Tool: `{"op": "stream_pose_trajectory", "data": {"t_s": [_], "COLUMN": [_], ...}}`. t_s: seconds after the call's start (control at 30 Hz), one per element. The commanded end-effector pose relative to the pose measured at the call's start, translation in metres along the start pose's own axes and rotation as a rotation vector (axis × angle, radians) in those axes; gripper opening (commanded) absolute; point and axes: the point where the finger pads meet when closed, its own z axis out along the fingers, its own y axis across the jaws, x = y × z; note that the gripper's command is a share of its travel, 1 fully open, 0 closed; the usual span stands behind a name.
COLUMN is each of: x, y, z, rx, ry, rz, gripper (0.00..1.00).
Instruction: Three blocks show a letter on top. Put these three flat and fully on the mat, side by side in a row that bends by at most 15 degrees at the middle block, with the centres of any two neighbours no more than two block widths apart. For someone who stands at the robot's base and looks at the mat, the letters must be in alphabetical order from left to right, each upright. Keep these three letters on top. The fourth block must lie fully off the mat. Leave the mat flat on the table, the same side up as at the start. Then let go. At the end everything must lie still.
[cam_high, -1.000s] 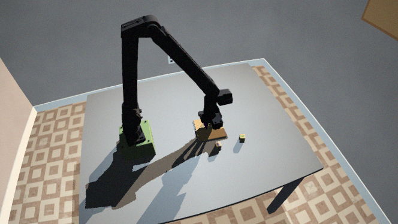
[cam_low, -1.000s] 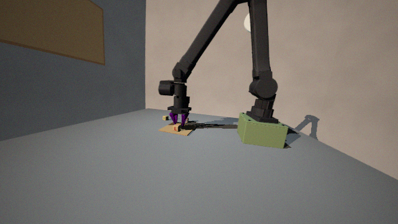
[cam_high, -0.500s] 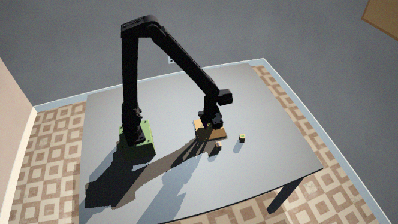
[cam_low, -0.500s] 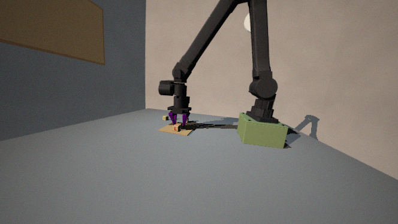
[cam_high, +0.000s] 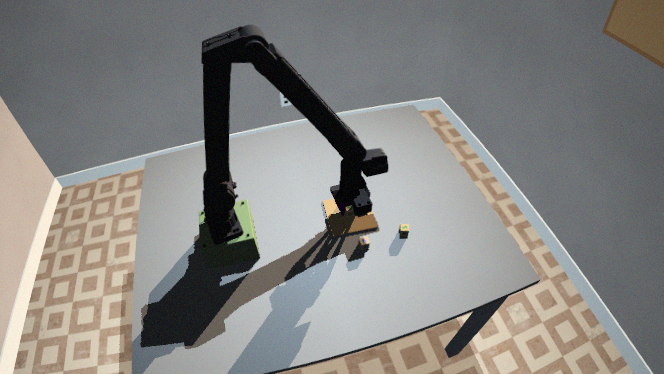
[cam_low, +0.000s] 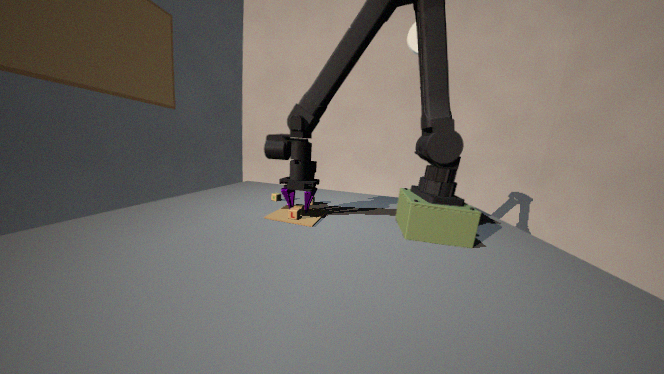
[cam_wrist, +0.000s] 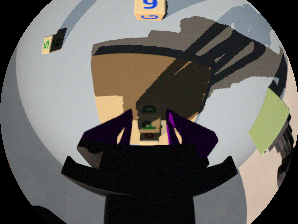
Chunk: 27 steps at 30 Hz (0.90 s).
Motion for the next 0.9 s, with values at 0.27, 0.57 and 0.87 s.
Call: {"op": "stream_pose_trajectory", "data": {"t_s": [0.27,0.57,0.87], "x": [0.003,0.001,-0.002], "y": [0.031,0.031,0.031], "z": [-0.027,-0.035,-0.05], "rx": [-0.066,-0.067,-0.069], "ry": [-0.002,-0.003,-0.003], "rz": [0.0,0.0,0.0], "gripper": [0.45,0.45,0.45]}}
